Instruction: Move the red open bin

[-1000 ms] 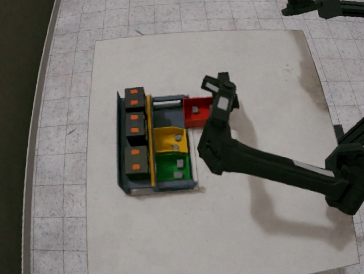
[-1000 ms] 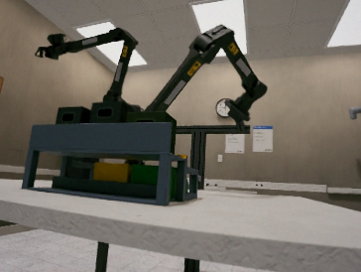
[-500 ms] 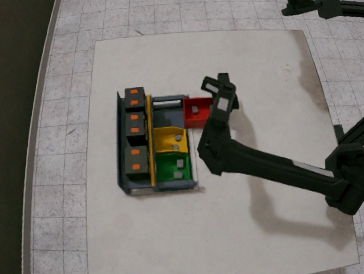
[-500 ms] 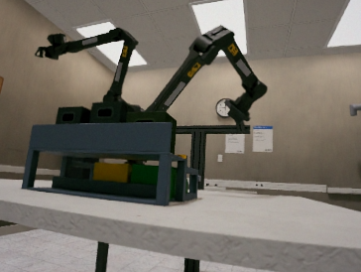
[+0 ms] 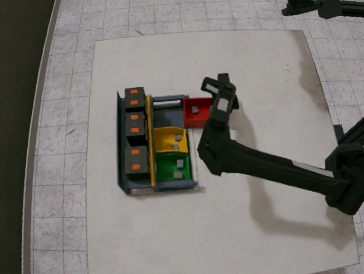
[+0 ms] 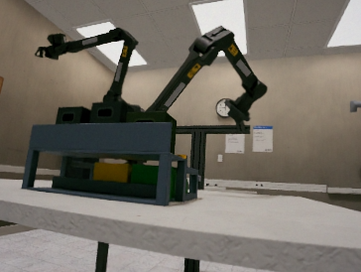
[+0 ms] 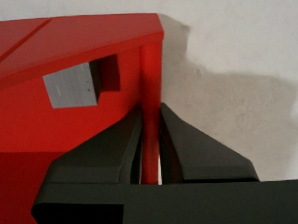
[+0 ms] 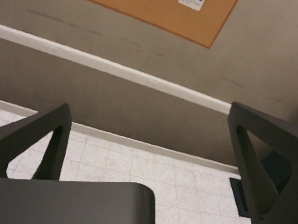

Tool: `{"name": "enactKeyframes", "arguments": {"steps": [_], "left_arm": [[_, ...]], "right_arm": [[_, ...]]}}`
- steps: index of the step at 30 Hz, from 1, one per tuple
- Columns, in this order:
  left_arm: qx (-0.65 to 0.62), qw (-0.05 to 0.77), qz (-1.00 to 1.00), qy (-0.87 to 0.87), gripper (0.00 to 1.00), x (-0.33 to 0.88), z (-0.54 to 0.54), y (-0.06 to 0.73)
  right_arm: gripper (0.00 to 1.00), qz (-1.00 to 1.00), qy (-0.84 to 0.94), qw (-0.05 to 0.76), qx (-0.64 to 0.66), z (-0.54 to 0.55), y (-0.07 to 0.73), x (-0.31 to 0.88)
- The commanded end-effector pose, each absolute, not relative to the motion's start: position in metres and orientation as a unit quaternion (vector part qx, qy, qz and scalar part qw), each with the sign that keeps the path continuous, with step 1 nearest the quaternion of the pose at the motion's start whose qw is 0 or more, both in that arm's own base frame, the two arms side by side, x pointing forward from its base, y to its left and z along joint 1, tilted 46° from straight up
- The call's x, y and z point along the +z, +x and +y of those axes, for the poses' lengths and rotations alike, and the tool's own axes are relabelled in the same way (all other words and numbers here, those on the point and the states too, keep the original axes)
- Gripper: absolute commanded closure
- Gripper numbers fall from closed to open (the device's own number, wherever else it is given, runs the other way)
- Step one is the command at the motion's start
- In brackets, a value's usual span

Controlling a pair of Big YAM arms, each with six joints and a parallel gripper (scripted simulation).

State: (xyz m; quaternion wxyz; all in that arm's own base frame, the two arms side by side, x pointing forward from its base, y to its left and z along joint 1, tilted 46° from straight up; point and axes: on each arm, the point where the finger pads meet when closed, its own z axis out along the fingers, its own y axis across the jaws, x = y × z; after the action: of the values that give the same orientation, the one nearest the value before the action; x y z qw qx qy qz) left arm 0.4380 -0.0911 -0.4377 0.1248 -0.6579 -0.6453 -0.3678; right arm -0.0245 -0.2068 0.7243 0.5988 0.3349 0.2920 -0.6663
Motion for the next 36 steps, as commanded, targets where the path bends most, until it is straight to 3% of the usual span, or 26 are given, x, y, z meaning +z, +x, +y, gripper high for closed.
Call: {"name": "enactKeyframes", "arguments": {"steps": [1, 36], "left_arm": [[-0.369, 0.122, -0.646, -0.657, 1.00, -0.441, -0.089, 0.446], [-0.370, 0.120, -0.651, -0.652, 1.00, -0.439, -0.085, 0.453]], "right_arm": [[0.00, 0.277, 0.315, 0.600, -0.682, -0.178, -0.023, 0.751], [0.00, 0.277, 0.315, 0.600, -0.682, -0.178, -0.023, 0.751]]}}
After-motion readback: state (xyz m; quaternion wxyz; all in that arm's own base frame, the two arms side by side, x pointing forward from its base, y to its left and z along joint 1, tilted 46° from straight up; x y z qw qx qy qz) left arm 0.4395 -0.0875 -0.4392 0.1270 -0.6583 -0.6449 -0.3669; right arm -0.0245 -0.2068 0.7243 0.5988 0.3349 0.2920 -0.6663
